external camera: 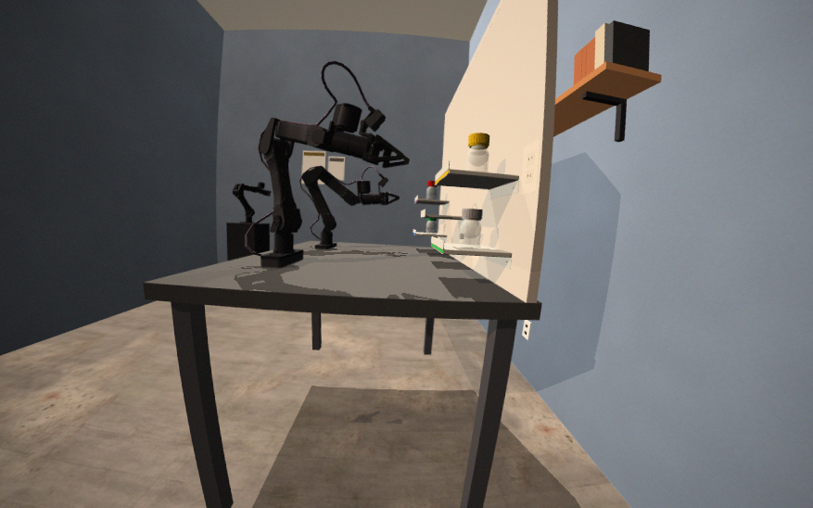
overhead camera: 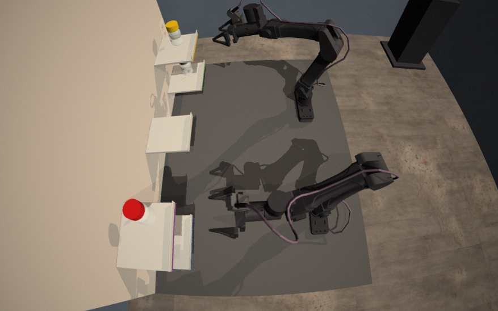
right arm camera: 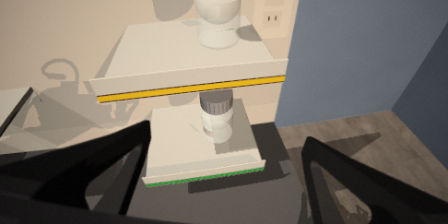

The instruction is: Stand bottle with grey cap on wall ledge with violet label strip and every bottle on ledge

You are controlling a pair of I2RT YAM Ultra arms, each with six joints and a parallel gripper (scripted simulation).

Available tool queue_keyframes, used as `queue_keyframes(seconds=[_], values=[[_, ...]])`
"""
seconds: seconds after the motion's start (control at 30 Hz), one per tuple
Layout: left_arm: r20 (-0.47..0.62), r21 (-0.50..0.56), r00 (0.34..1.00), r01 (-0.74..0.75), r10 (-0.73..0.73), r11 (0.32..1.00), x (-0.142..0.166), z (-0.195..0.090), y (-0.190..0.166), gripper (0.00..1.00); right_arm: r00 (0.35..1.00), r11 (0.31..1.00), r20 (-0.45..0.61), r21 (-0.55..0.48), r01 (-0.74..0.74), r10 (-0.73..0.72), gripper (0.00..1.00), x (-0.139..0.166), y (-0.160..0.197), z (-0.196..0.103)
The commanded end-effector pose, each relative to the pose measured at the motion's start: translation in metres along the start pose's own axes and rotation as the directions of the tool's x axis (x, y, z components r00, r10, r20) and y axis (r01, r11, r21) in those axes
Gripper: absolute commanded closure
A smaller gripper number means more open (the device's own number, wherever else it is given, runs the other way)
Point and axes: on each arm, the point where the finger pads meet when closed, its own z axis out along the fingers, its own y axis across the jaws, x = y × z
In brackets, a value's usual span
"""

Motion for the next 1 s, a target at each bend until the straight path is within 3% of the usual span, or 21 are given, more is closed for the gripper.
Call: queue_keyframes(seconds=[0.0,0.17,0.4,0.97], values=[[0.063,0.002,0.998,-0.014,0.014,1.0,-0.003,0.0,0.0,0.0,0.991,0.999,0.125,-0.007,0.048,-0.046,0.0,-0.009,0.002,-0.001],[0.018,0.006,1.0,-0.006,0.006,1.0,0.016,0.0,-0.002,0.0,0.995,0.999,0.089,-0.008,0.033,-0.032,0.0,0.033,-0.003,0.01],[0.025,0.005,1.0,-0.007,0.007,1.0,0.012,0.001,-0.001,0.0,0.999,1.0,0.034,-0.009,0.011,-0.011,0.0,0.066,-0.005,0.015],[0.004,-0.003,1.0,-0.01,0.01,1.0,0.015,0.003,0.0,0.0,0.999,1.0,0.039,-0.009,0.013,-0.013,0.0,0.064,-0.005,0.013]])
